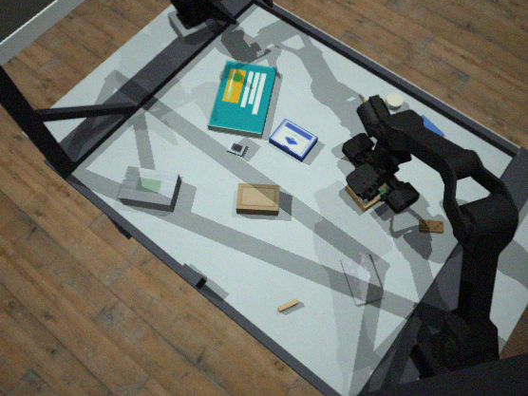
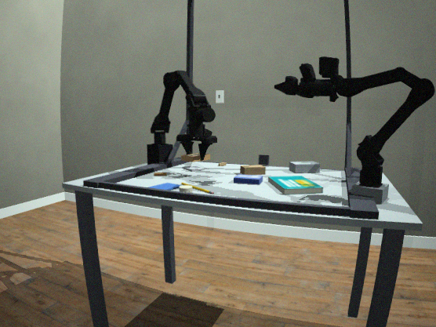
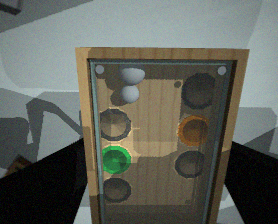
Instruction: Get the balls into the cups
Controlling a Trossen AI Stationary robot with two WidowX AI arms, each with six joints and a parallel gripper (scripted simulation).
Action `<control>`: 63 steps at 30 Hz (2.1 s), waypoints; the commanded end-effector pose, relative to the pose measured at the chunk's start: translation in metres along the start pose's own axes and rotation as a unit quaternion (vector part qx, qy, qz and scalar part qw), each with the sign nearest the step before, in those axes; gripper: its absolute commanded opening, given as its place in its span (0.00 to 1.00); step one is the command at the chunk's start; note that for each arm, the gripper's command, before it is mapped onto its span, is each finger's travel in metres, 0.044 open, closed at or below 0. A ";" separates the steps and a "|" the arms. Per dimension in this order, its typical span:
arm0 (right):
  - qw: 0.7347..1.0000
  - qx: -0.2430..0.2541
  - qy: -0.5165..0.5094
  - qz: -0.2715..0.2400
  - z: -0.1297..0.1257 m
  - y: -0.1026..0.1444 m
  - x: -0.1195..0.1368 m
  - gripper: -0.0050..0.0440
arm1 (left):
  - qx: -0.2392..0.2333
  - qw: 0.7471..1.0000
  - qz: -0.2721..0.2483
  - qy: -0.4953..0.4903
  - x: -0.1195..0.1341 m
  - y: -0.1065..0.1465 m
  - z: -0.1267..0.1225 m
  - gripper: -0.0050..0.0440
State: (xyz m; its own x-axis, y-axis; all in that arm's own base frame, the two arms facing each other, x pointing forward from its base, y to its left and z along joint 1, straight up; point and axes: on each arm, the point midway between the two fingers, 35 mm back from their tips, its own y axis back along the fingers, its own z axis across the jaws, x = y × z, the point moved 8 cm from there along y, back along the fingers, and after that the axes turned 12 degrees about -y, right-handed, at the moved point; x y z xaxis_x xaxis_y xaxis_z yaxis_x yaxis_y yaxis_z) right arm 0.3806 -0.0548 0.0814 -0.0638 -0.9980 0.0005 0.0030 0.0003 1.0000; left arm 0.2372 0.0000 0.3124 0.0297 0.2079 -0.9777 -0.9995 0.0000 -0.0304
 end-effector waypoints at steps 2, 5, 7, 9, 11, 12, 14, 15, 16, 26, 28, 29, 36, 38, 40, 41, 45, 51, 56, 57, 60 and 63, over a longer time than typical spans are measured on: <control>1.000 0.014 0.000 -0.011 0.000 0.009 0.004 0.00 | -0.002 1.000 -0.010 0.000 -0.006 0.001 0.001 0.92; 1.000 0.011 0.000 -0.013 -0.004 0.006 0.005 0.00 | -0.002 1.000 -0.010 0.000 -0.006 0.001 0.001 0.92; 1.000 0.011 0.001 -0.012 -0.004 0.006 0.004 0.00 | -0.002 1.000 -0.010 0.000 -0.006 0.001 0.001 0.92; 1.000 0.011 -0.001 -0.007 -0.003 0.006 0.002 0.00 | -0.002 1.000 -0.010 0.000 -0.006 0.001 0.001 0.92; 1.000 0.011 -0.001 -0.005 -0.003 0.006 0.001 0.00 | -0.002 1.000 -0.010 0.000 -0.006 0.001 0.001 0.92; 1.000 0.011 -0.001 -0.003 -0.002 0.006 0.001 0.00 | -0.002 1.000 -0.010 0.000 -0.006 0.001 0.001 0.92; 1.000 0.011 -0.001 -0.001 -0.002 0.006 0.000 0.00 | -0.002 1.000 -0.010 0.000 -0.006 0.001 0.001 0.92; 1.000 0.011 -0.001 -0.001 -0.002 0.006 0.000 0.00 | -0.002 1.000 -0.010 0.000 -0.006 0.001 0.001 0.92; 1.000 0.011 -0.001 -0.001 -0.002 0.006 0.000 0.00 | -0.002 1.000 -0.010 0.000 -0.006 0.001 0.001 0.92; 1.000 0.009 -0.001 0.001 0.000 0.007 0.001 0.00 | -0.002 1.000 -0.010 0.000 -0.006 0.001 0.001 0.92; 1.000 0.010 -0.001 0.001 0.000 0.007 0.001 0.00 | -0.002 1.000 -0.010 0.000 -0.006 0.001 0.001 0.92; 1.000 0.010 0.000 0.000 0.000 0.007 0.001 0.00 | -0.002 1.000 -0.010 0.000 -0.006 0.001 0.001 0.92; 1.000 0.020 0.000 0.006 0.001 0.011 -0.001 0.00 | -0.002 1.000 -0.010 0.000 -0.006 0.001 0.001 0.92; 1.000 0.022 -0.001 0.006 0.001 0.011 -0.001 0.00 | -0.002 1.000 -0.010 0.000 -0.006 0.001 0.001 0.92; 1.000 0.022 -0.001 0.003 0.001 0.011 0.000 0.00 | -0.002 1.000 -0.010 0.000 -0.006 0.001 0.001 0.92; 1.000 0.022 -0.001 0.003 0.001 0.011 0.000 0.00 | -0.002 1.000 -0.010 0.000 -0.006 0.001 0.001 0.92; 1.000 0.020 0.000 0.001 -0.003 0.010 0.001 0.00 | -0.002 1.000 -0.010 0.000 -0.006 0.001 0.001 0.92; 1.000 0.006 -0.001 0.006 -0.005 0.005 -0.001 0.00 | -0.002 1.000 -0.010 0.000 -0.006 0.001 0.001 0.92; 1.000 0.003 0.000 -0.003 -0.005 0.005 0.002 0.00 | -0.002 1.000 -0.010 0.000 -0.006 0.001 0.001 0.92; 1.000 0.003 0.000 -0.003 -0.005 0.005 0.002 0.00 | -0.002 1.000 -0.010 0.000 -0.006 0.001 0.001 0.92; 1.000 0.011 0.000 -0.004 -0.001 0.010 0.002 0.00 | -0.002 1.000 -0.010 0.000 -0.006 0.001 0.001 0.92; 1.000 0.014 0.000 -0.005 -0.001 0.011 0.002 0.00 | -0.002 1.000 -0.010 0.000 -0.006 0.001 0.001 0.92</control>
State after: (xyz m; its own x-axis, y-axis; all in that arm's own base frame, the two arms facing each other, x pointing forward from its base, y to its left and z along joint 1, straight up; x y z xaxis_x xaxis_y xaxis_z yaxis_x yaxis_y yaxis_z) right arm 0.3819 -0.0562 0.0815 -0.0649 -0.9979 -0.0063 0.0077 -0.0068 0.9999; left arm 0.2372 0.0000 0.3124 0.0297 0.2079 -0.9777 -0.9995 0.0000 -0.0304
